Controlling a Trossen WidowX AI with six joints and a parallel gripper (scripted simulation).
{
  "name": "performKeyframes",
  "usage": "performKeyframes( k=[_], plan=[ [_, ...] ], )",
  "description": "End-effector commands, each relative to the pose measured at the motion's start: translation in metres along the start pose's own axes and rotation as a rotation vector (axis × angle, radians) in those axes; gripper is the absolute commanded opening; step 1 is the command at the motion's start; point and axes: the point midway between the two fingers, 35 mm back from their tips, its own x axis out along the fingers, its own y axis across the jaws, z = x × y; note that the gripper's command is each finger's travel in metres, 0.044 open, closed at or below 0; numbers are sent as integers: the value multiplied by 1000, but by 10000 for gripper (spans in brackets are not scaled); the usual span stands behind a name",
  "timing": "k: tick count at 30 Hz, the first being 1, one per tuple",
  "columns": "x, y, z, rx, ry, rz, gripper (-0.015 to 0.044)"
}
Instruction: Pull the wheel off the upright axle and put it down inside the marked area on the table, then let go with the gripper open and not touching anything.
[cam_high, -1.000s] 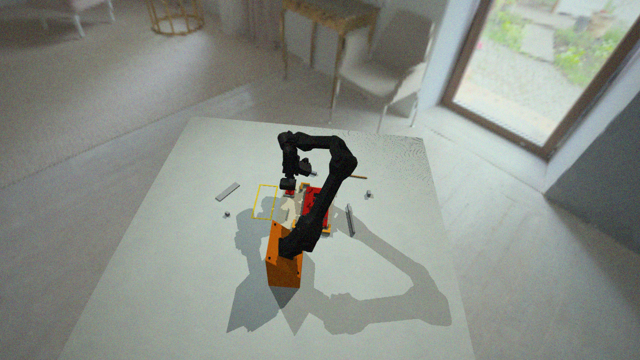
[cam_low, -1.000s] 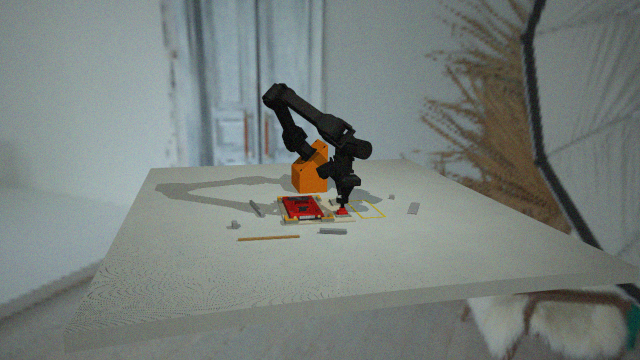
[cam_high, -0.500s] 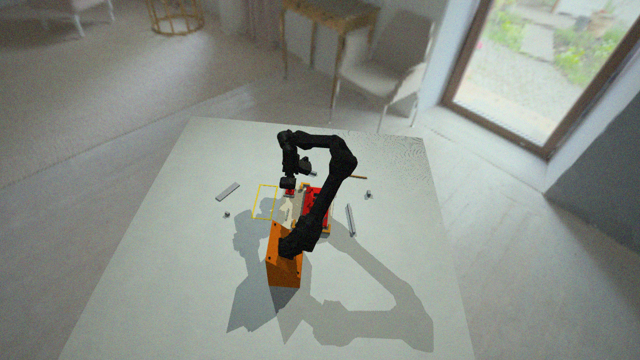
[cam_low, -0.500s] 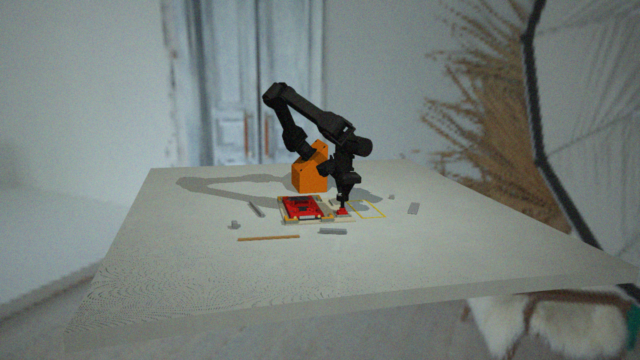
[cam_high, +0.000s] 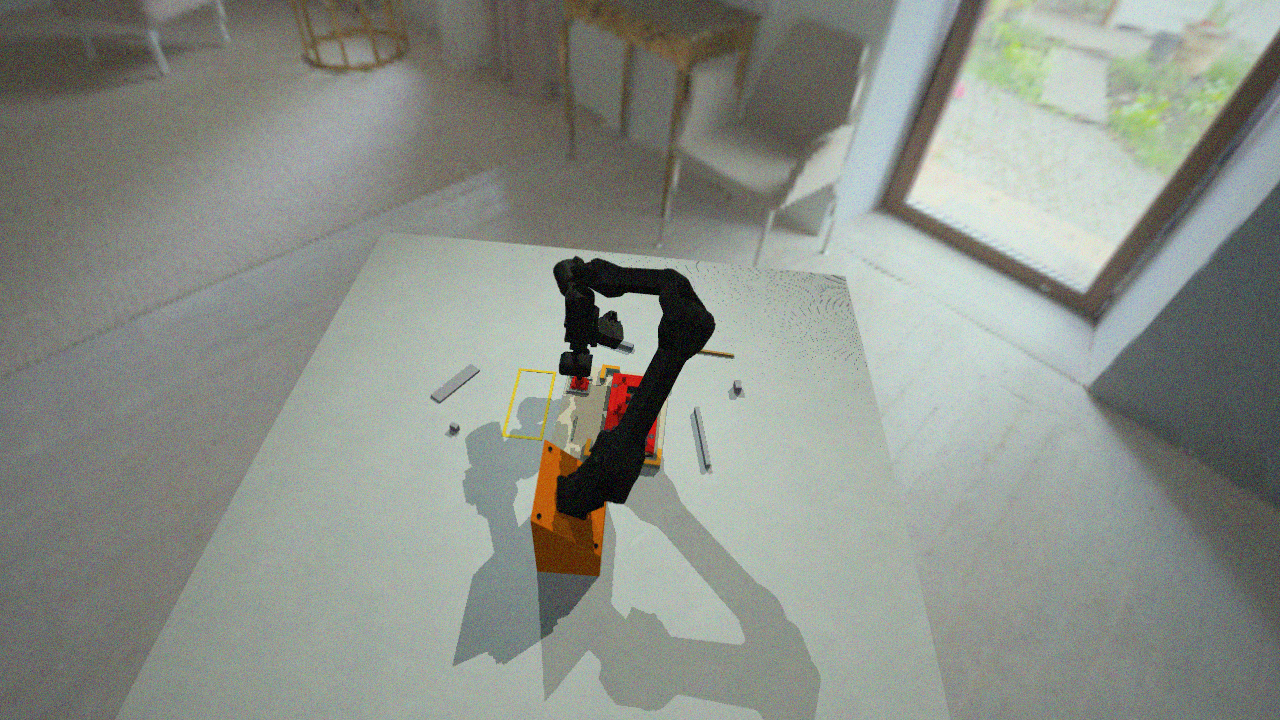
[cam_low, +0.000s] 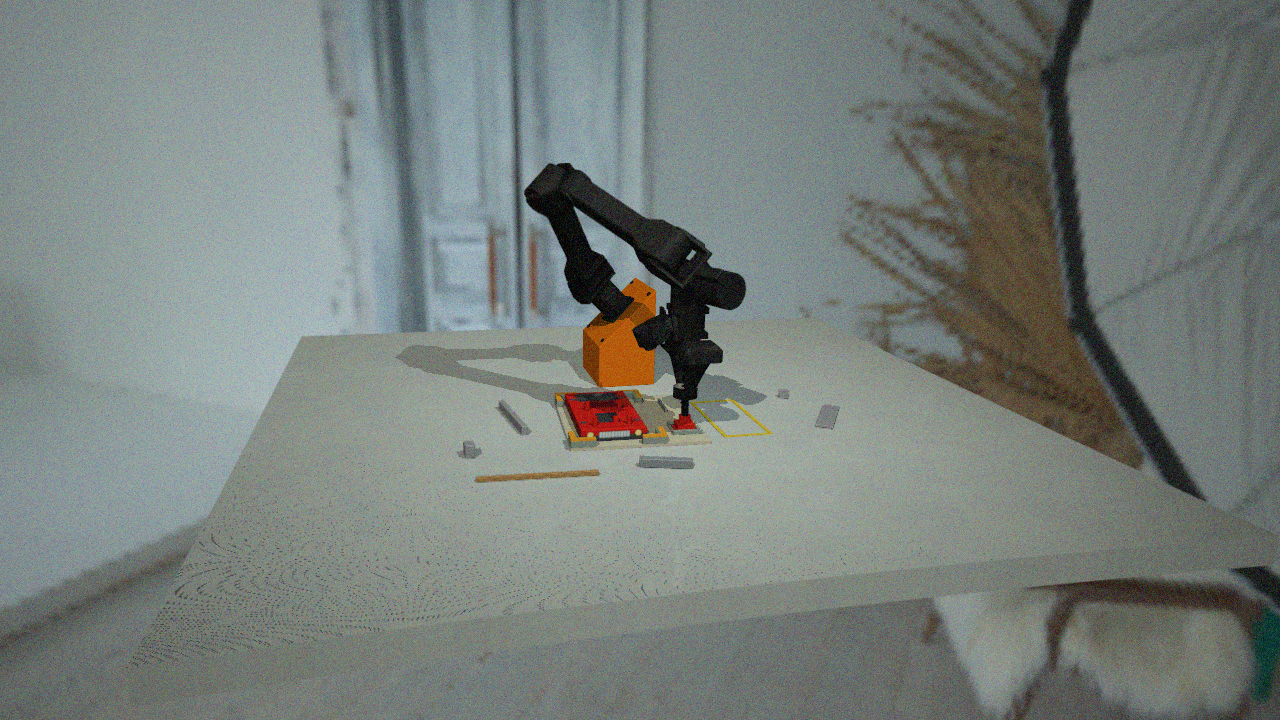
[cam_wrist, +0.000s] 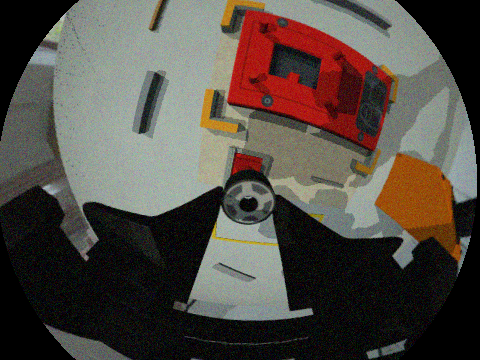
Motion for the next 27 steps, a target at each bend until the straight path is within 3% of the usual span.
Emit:
performKeyframes(
  k=[1,8,15,17,27],
  plan=[
    [-2,1,0,7,4,2,0],
    [-8,1,0,7,4,2,0],
    [-40,-4,-1,6,6,2,0],
    [-31,-6,-3,-8,-1,-4,0],
    [-39,-36,-70,-6,15,-1,0]
  ],
)
